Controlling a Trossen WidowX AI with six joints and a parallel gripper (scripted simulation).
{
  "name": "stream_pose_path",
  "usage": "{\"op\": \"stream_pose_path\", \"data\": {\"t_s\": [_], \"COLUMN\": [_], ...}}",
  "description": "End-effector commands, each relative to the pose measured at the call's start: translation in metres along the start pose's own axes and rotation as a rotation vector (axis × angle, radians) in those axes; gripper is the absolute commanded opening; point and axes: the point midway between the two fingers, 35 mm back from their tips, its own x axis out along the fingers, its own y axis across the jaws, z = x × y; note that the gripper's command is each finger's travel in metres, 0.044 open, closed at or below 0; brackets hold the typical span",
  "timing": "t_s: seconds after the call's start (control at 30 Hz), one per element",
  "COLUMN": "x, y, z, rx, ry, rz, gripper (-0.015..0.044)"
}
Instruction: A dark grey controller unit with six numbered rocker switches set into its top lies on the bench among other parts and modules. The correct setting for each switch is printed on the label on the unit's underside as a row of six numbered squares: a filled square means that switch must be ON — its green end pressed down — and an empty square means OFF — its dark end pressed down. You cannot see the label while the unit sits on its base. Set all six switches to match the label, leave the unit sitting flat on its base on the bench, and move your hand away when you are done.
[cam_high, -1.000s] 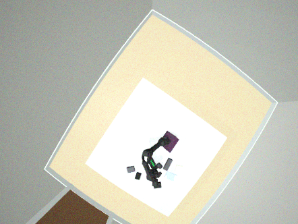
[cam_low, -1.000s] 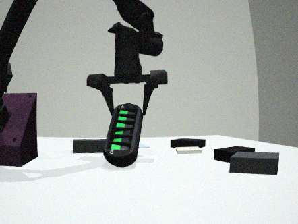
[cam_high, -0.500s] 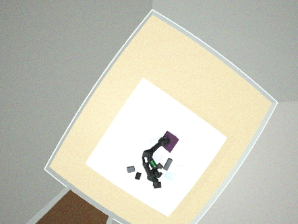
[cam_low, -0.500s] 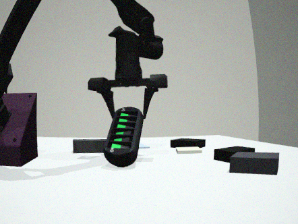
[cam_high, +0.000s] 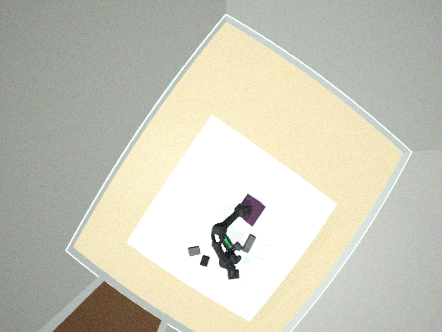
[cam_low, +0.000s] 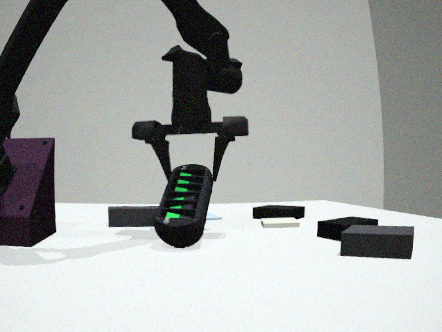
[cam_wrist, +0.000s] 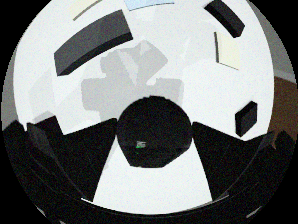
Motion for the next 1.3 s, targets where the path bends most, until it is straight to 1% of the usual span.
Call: {"op": "stream_pose_path", "data": {"t_s": [0.0,1.27], "x": [0.012,0.037], "y": [0.001,0.001], "z": [-0.003,0.011], "rx": [0.000,0.001], "ry": [0.025,0.025], "rz": [0.023,0.023], "gripper": [0.0338,0.0338]}}
